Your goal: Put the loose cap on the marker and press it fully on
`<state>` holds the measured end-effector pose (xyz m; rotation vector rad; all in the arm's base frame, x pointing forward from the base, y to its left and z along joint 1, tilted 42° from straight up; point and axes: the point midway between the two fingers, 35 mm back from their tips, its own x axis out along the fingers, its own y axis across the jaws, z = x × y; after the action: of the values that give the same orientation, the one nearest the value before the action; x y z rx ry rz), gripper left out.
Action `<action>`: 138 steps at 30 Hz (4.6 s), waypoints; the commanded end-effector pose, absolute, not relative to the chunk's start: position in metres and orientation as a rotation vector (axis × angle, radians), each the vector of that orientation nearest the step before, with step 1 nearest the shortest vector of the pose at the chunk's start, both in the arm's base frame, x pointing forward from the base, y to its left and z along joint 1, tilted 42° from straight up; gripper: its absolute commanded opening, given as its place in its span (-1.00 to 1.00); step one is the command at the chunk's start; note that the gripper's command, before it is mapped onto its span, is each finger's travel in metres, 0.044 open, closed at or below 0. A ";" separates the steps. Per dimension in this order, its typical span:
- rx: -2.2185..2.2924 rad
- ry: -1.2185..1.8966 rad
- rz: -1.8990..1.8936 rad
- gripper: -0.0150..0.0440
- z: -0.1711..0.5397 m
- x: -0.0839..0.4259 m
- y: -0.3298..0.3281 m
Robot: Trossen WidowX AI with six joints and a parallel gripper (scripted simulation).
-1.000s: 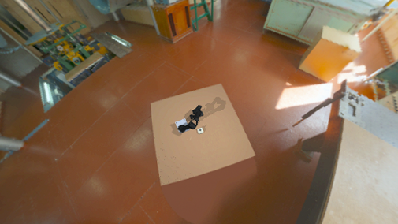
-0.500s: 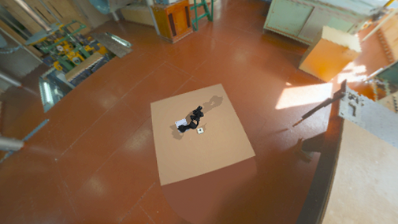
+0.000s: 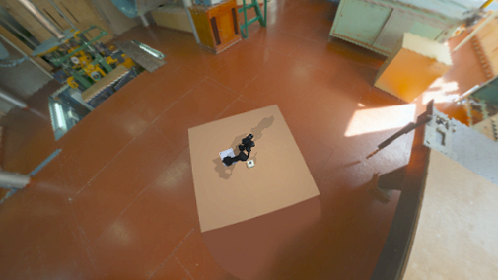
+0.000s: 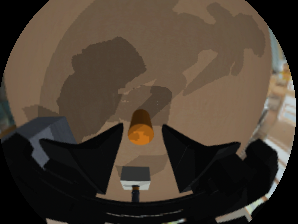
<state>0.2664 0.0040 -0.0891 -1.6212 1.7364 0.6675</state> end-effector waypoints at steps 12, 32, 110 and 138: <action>-1.628 1.748 0.670 0.36 -0.104 0.263 -0.011; -1.627 1.747 0.671 -0.49 -0.093 0.265 0.000; -1.626 1.751 0.671 -0.49 0.099 0.237 -0.064; -1.630 1.752 0.670 -0.49 0.084 0.235 -0.086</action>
<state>0.2354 -0.0813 0.0883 -1.6265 1.7462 0.6687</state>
